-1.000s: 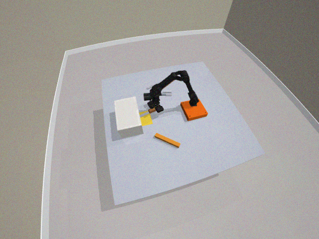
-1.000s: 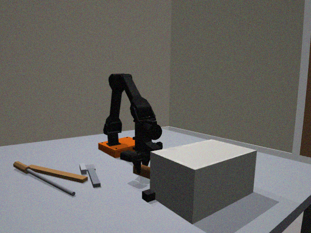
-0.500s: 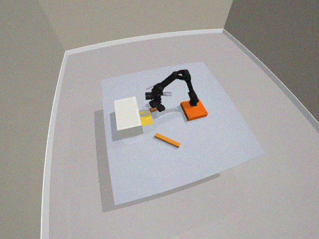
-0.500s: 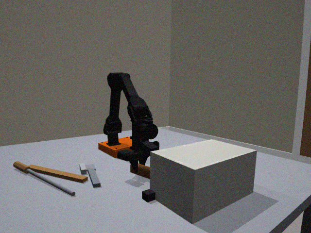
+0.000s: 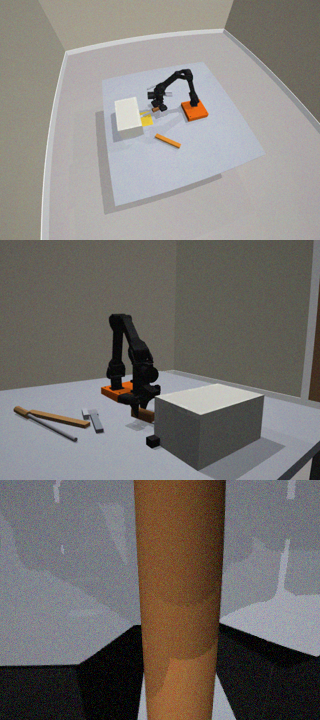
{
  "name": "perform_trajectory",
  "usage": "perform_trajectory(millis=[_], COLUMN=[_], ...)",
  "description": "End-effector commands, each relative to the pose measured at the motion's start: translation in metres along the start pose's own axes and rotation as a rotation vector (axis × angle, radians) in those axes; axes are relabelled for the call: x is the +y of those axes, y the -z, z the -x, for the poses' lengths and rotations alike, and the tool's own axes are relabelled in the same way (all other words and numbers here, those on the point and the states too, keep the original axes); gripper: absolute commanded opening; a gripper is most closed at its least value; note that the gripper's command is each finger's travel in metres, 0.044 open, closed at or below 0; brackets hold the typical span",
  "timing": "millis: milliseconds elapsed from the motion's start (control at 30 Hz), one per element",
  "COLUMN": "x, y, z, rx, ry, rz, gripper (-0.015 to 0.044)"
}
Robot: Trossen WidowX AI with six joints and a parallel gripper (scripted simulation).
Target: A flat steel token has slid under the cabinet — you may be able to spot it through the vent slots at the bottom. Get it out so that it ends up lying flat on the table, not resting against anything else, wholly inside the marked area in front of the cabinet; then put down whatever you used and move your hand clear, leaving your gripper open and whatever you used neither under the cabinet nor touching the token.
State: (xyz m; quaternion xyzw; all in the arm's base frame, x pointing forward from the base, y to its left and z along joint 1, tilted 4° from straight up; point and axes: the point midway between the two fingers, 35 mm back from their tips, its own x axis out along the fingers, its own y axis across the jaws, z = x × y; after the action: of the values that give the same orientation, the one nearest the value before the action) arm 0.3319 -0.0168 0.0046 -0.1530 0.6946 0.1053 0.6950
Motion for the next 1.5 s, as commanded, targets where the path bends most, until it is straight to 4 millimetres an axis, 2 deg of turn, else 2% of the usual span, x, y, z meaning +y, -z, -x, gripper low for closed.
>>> perform_trajectory(millis=[0, 1467], x=[0.000, -0.002], y=[0.008, 0.062], z=[-0.001, -0.001], rx=[0.004, 0.009], ry=[0.000, 0.000], rz=[0.002, 0.002], gripper=[0.0000, 0.0000])
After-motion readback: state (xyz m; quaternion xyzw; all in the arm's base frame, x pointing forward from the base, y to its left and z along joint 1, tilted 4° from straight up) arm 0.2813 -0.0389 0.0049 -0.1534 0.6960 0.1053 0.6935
